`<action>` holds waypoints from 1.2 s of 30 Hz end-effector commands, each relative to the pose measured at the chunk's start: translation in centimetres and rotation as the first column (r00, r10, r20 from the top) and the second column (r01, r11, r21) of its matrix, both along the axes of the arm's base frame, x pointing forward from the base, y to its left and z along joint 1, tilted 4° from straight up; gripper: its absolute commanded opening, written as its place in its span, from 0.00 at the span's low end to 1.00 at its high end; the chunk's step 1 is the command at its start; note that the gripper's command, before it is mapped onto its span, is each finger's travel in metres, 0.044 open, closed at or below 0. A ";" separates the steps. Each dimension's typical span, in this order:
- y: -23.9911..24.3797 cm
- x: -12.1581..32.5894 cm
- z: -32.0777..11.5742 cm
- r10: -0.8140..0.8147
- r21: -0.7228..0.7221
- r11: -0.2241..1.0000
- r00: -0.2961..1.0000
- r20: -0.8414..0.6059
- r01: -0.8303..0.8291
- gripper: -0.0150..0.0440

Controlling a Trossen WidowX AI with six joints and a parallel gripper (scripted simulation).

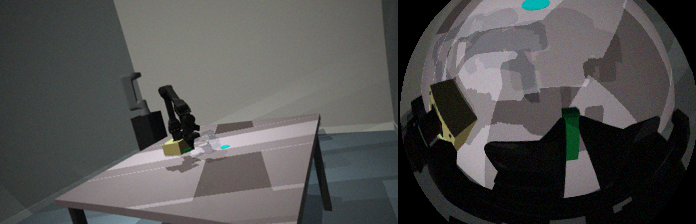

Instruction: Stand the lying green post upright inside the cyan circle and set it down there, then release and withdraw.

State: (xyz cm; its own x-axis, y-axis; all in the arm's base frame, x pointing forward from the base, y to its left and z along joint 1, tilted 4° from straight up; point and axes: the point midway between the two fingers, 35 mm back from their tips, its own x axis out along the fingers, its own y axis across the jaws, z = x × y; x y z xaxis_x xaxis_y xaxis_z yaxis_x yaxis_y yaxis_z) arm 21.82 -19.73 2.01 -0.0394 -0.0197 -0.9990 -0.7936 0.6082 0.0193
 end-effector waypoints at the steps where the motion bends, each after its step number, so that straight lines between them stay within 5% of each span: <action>1: -0.1 0.1 1.0 -0.007 -0.008 1.000 1.000 0.007 0.007 0.29; 36: 1.7 1.8 4.7 0.004 0.001 1.000 1.000 -0.010 -0.004 0.29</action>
